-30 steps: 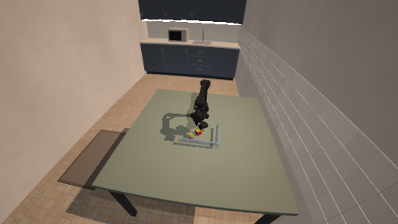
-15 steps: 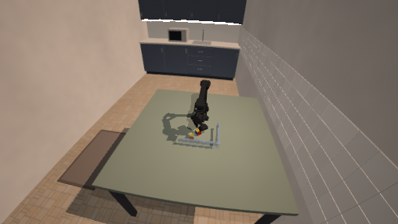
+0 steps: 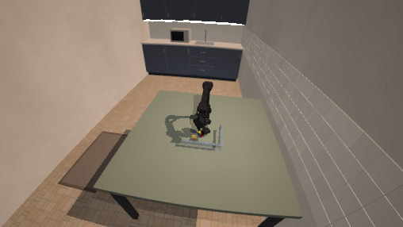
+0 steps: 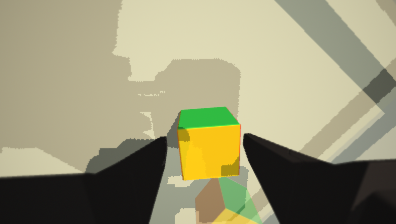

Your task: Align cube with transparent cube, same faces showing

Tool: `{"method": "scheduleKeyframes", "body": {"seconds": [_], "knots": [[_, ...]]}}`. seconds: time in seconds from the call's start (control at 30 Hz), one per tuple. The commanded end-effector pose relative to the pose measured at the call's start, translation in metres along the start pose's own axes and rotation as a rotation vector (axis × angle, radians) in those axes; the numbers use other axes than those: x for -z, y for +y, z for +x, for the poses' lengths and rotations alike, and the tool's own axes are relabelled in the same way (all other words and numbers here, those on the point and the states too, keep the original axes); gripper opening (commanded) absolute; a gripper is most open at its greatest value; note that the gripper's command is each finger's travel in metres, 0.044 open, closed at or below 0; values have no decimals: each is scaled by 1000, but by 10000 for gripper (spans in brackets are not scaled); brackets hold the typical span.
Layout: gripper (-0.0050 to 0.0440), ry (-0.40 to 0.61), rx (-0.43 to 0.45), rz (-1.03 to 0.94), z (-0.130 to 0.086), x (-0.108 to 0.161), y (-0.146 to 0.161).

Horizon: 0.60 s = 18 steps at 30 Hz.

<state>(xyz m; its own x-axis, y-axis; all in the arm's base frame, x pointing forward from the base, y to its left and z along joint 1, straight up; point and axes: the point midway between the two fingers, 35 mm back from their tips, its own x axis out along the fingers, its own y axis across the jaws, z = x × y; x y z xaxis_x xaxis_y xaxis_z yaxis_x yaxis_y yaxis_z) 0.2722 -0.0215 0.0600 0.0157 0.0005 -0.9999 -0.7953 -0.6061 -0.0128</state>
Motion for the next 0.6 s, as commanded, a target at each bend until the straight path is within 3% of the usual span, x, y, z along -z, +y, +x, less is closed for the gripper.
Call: {"method": "scheduleKeyframes", "body": {"seconds": [0.0,0.3,0.57], "knots": [[280,5,3,-4,4,0,0],[280,5,3,-4,13,0,1],[227,5,3,-4,13,0,1]]}}
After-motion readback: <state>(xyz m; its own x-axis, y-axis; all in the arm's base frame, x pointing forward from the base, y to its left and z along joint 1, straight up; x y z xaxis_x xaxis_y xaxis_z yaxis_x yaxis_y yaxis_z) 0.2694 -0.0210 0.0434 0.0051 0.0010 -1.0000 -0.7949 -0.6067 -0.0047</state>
